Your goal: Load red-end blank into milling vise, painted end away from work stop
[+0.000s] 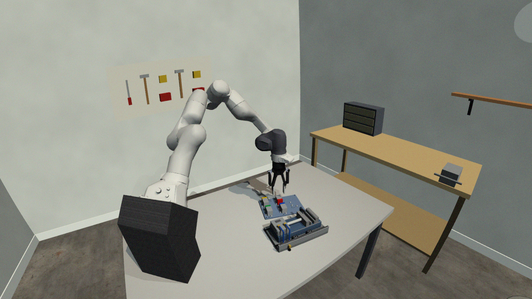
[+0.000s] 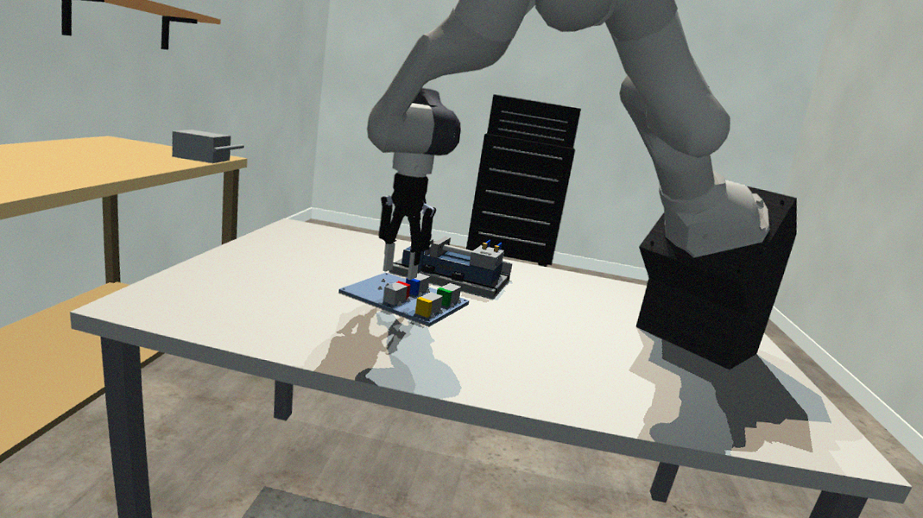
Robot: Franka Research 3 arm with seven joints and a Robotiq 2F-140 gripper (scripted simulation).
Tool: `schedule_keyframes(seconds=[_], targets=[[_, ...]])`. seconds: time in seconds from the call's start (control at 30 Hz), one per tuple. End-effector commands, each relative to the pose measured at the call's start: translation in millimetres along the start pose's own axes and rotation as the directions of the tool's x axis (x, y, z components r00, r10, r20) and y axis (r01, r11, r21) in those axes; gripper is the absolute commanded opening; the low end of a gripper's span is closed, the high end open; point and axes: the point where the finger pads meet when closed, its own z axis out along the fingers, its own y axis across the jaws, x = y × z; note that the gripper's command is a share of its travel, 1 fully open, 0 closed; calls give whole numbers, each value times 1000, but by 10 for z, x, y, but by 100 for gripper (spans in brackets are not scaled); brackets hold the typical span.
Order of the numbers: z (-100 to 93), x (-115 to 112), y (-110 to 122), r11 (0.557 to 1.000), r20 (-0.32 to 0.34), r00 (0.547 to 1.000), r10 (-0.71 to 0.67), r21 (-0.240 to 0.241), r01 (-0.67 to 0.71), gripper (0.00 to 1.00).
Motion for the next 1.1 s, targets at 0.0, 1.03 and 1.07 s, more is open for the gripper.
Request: schedule_keyframes(seconds=[0.0, 1.03, 1.07], targets=[[-2, -5, -19, 1000, 1, 1000, -15, 5, 15, 41], [503, -3, -33, 1000, 1, 1000, -15, 5, 15, 41], [503, -3, -33, 1000, 1, 1000, -15, 5, 15, 41]])
